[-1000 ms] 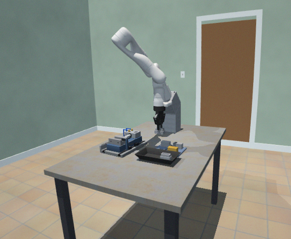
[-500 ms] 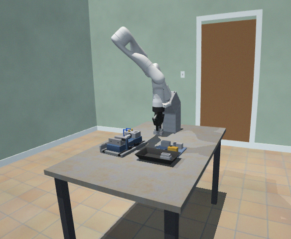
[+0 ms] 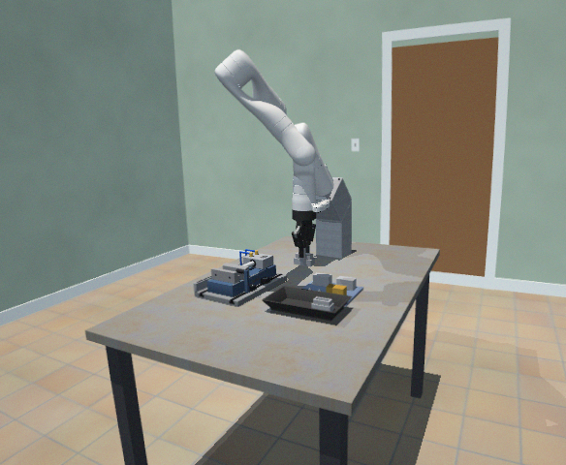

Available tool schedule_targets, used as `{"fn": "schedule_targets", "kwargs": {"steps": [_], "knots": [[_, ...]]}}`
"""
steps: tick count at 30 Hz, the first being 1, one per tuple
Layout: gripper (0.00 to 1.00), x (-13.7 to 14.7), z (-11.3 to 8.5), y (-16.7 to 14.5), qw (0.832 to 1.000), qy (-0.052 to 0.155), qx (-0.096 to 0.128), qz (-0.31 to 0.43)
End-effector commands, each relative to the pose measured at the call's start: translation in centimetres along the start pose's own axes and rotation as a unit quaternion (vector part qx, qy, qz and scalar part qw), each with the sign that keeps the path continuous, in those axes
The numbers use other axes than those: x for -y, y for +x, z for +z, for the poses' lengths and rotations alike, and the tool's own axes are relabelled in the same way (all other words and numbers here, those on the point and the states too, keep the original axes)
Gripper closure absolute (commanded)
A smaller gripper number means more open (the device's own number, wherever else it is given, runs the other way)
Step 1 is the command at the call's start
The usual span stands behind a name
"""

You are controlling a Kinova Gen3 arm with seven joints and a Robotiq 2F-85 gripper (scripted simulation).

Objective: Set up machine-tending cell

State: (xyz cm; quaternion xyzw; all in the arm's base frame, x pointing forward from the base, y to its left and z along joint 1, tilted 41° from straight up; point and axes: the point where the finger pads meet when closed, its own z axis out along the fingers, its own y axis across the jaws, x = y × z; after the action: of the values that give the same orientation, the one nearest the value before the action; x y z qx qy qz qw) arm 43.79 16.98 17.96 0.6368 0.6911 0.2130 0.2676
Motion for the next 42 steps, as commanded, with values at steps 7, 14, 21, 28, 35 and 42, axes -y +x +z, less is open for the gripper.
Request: {"fn": "schedule_targets", "kwargs": {"steps": [7,14,21,28,35,42], "knots": [[1.0,-2.5,-0.1,-0.2,1.0,-0.004,0.0,0.006],[1.0,-4.6,-0.2,-0.3,1.0,-0.004,-0.003,0.006],[1.0,-6.4,-0.4,-0.3,1.0,-0.007,-0.007,0.006],[1.0,-7.4,-0.5,-0.4,1.0,-0.008,-0.01,0.006],[1.0,-8.3,-0.6,-0.4,1.0,-0.01,-0.013,0.006],[1.0,-8.5,-0.7,-0.4,1.0,-0.011,-0.014,0.005]]}}
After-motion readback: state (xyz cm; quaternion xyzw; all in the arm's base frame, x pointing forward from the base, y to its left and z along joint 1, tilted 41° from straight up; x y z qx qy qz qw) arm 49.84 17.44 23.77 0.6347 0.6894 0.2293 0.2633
